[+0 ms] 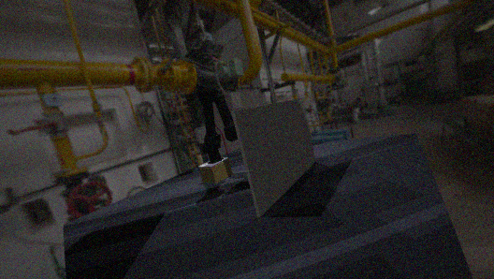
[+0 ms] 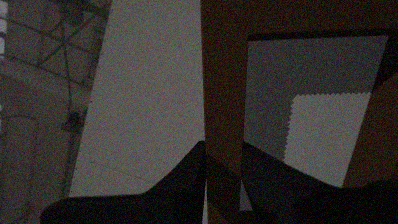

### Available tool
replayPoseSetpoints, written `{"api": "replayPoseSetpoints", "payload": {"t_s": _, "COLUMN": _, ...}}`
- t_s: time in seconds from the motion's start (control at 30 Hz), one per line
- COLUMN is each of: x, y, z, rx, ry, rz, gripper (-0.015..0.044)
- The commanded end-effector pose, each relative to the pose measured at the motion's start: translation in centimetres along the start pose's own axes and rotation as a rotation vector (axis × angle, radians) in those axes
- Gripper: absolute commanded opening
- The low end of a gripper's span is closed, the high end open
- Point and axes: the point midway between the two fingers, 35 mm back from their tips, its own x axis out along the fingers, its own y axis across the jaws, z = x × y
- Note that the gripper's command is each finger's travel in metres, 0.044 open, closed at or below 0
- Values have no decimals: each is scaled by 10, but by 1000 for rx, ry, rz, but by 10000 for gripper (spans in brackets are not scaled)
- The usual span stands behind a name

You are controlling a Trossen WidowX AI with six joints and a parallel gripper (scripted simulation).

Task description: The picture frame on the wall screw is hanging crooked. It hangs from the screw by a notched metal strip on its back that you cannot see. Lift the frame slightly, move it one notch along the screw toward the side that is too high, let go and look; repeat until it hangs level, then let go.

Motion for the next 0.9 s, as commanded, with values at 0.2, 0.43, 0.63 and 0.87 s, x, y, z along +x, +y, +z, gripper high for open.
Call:
{"api": "replayPoseSetpoints", "payload": {"t_s": 0.2, "x": 0, "y": 5, "z": 3, "rx": -4, "ry": -4, "rz": 14, "gripper": 0}}
{"api": "replayPoseSetpoints", "payload": {"t_s": 0.43, "x": 0, "y": 6, "z": 4, "rx": -4, "ry": -4, "rz": 14, "gripper": 0}}
{"api": "replayPoseSetpoints", "payload": {"t_s": 0.63, "x": 0, "y": 7, "z": 7, "rx": -4, "ry": -4, "rz": 14, "gripper": 0}}
{"api": "replayPoseSetpoints", "payload": {"t_s": 0.87, "x": 0, "y": 7, "z": 8, "rx": -4, "ry": -4, "rz": 14, "gripper": 0}}
